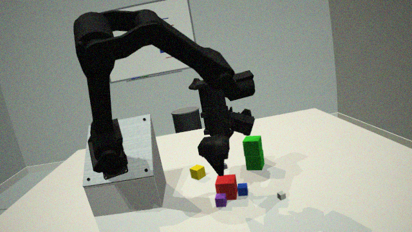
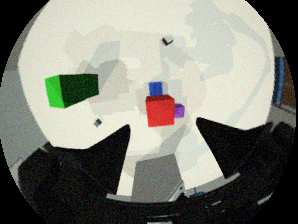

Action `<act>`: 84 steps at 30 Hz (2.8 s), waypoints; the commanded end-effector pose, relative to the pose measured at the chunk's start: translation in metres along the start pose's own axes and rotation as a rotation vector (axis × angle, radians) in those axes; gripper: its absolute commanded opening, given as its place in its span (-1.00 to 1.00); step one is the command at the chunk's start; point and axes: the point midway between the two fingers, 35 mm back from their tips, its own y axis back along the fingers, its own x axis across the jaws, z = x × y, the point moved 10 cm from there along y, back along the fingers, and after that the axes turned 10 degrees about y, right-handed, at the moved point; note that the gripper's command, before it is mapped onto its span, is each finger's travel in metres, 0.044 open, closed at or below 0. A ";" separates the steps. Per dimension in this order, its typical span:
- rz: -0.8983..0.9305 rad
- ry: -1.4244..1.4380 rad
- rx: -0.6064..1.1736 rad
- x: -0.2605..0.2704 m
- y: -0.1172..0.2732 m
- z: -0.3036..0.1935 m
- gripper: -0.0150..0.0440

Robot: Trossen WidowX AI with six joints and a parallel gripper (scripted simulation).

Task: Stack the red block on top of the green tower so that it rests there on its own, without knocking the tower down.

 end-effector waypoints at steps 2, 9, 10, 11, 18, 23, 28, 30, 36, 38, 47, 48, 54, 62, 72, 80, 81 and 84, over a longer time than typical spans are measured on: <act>-0.008 0.004 0.003 0.000 -0.019 -0.001 1.00; -0.008 0.004 0.003 0.001 -0.025 -0.001 1.00; -0.008 0.004 0.003 0.001 -0.026 -0.001 1.00; -0.008 0.004 0.003 0.001 -0.028 0.000 1.00; -0.007 0.004 0.003 0.001 -0.039 0.000 1.00; -0.008 0.004 0.003 0.001 -0.048 0.000 1.00; -0.008 0.004 0.003 0.001 -0.056 0.000 1.00; -0.008 0.004 0.003 0.001 -0.059 0.000 1.00; -0.010 0.004 0.003 0.000 -0.069 -0.001 1.00; -0.010 0.004 0.003 0.000 -0.072 -0.001 1.00; -0.011 0.004 0.003 0.000 -0.076 -0.001 1.00; -0.011 0.004 0.003 0.000 -0.076 -0.001 1.00; -0.011 0.004 0.003 0.000 -0.076 -0.001 0.56; -0.011 0.004 0.003 0.000 -0.076 -0.001 0.18; -0.009 0.004 0.003 0.000 -0.054 -0.001 -0.49; -0.008 0.004 0.003 0.000 -0.014 -0.001 -0.49; -0.008 0.004 0.003 0.000 -0.009 -0.001 -0.49; -0.007 0.004 0.003 0.001 0.006 -0.001 -0.49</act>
